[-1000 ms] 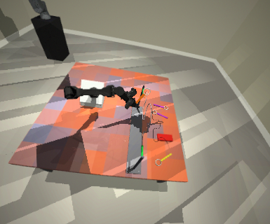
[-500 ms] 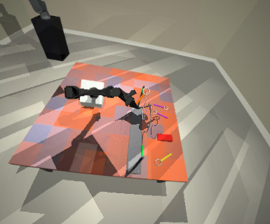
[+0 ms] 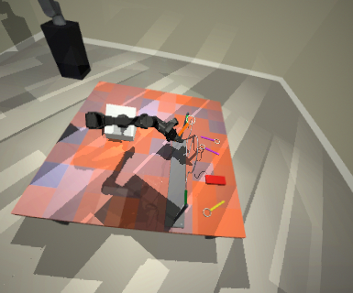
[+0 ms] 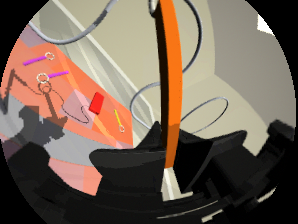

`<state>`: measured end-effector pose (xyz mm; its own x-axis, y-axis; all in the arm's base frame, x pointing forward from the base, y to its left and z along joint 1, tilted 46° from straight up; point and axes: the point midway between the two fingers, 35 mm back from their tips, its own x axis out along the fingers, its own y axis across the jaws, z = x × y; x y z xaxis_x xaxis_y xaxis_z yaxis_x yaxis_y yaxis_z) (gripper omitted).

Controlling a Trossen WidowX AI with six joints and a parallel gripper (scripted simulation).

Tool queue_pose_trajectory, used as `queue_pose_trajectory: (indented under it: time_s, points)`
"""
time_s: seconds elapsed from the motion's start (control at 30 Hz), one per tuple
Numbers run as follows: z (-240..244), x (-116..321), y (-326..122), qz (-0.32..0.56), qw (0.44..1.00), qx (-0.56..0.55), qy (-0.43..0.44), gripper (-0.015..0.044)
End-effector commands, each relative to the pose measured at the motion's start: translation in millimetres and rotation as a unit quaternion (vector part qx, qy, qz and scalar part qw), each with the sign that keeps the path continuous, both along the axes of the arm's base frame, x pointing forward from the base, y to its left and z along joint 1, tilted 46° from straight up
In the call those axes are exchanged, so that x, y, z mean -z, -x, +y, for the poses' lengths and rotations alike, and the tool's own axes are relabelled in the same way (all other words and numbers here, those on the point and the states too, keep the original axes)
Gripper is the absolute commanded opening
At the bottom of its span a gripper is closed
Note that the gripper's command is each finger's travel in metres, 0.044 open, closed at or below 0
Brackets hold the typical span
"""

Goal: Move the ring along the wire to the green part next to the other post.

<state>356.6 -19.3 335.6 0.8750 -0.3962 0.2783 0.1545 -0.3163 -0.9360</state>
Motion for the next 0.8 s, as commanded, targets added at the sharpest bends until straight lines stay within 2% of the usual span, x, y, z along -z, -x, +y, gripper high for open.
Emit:
queue_pose_trajectory:
  time_s: [0.0, 0.77]
  points:
    - [3, -6, 0, -0.003, 0.999, -0.001, 0.05, -0.015]
    - [19, -31, 2, -0.014, 0.959, 0.008, 0.284, -0.015]
